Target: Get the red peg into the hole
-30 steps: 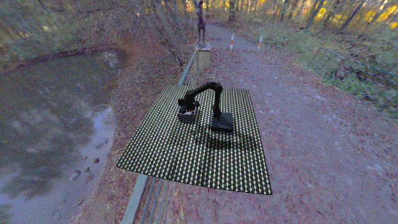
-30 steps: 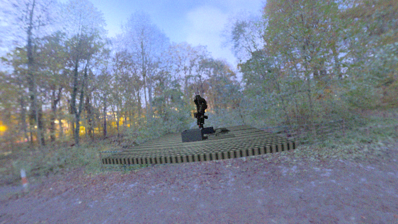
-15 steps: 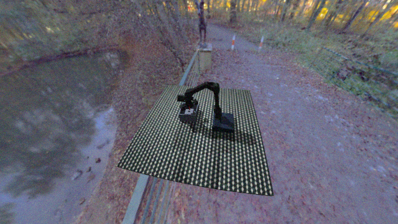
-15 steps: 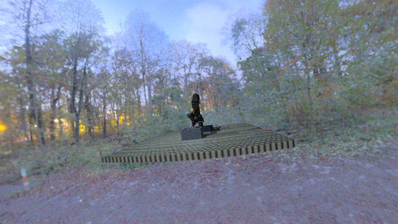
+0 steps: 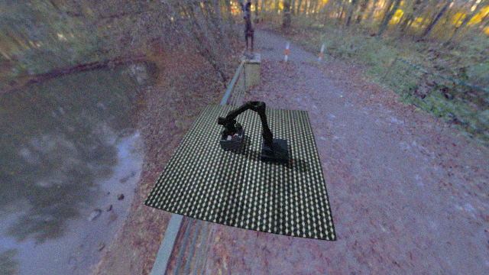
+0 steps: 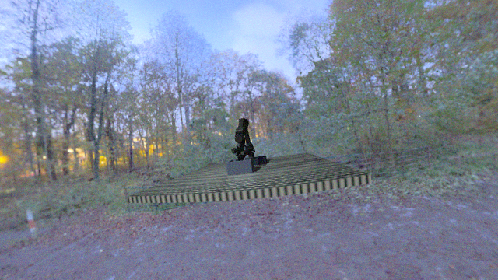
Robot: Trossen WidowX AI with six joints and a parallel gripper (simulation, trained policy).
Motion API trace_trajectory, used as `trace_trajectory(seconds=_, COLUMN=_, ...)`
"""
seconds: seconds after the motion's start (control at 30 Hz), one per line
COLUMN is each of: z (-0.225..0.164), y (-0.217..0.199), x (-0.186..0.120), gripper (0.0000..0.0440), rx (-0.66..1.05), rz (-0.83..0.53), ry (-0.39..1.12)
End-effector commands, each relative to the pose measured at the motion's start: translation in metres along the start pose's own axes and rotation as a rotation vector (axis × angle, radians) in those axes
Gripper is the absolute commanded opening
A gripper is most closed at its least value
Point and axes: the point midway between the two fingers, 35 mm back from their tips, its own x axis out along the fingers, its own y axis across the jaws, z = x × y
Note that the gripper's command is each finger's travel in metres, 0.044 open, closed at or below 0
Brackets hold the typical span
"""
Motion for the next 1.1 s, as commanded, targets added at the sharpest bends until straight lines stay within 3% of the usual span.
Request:
trace_trajectory(seconds=0.0, z=-0.002, y=0.000, x=0.013, gripper=0.0162, rx=-0.019, rz=0.005, ry=0.040)
trace_trajectory(seconds=0.03, z=0.001, y=0.000, x=0.013, gripper=0.0163, rx=-0.031, rz=0.008, ry=0.039)
trace_trajectory(seconds=0.4, z=0.035, y=0.021, x=0.002, gripper=0.0440, rx=-0.037, rz=0.086, ry=0.070)
trace_trajectory(seconds=0.87, z=0.070, y=0.069, x=-0.031, gripper=0.0440, rx=-0.074, rz=0.248, ry=0.063)
trace_trajectory(seconds=1.07, z=0.071, y=0.071, x=-0.032, gripper=0.0440, rx=-0.075, rz=0.253, ry=0.061)
